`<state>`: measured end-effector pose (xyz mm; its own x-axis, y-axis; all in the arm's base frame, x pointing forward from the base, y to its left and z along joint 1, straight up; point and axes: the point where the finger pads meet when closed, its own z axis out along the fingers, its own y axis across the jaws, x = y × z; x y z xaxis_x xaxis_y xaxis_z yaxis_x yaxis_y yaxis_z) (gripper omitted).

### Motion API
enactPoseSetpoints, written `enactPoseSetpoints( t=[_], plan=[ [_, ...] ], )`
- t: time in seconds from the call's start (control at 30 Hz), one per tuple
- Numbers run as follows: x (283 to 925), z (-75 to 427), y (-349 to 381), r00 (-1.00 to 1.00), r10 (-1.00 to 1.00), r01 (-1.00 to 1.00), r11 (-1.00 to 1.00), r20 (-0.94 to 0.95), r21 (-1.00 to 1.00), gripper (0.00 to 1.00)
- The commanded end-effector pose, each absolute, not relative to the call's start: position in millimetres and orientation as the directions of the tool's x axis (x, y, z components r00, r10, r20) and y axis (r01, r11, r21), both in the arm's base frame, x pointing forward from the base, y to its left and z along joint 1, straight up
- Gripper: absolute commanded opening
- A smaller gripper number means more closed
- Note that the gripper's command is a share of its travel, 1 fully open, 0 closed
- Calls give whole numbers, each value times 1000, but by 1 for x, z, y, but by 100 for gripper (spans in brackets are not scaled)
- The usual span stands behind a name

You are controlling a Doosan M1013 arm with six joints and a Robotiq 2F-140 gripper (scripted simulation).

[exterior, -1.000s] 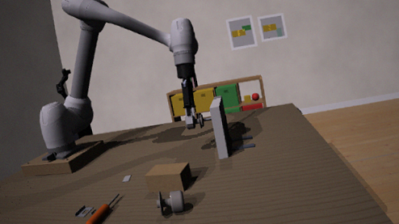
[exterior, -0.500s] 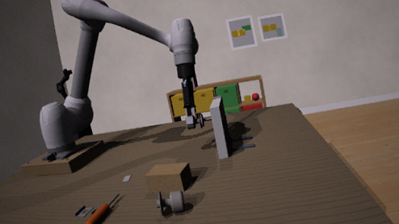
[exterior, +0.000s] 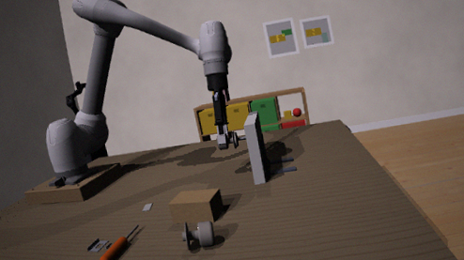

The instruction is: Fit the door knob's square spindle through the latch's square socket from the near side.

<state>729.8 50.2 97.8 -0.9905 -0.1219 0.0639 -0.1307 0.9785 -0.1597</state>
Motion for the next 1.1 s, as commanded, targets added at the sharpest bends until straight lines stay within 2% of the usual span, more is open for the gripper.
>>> enactPoseSetpoints(
  t=[0.0,1.07],
  plan=[
    [730,98,50,-990,-122,-131,978,64,-160,42],
    [735,98,51,-990,-122,-131,978,64,-160,42]
  ],
)
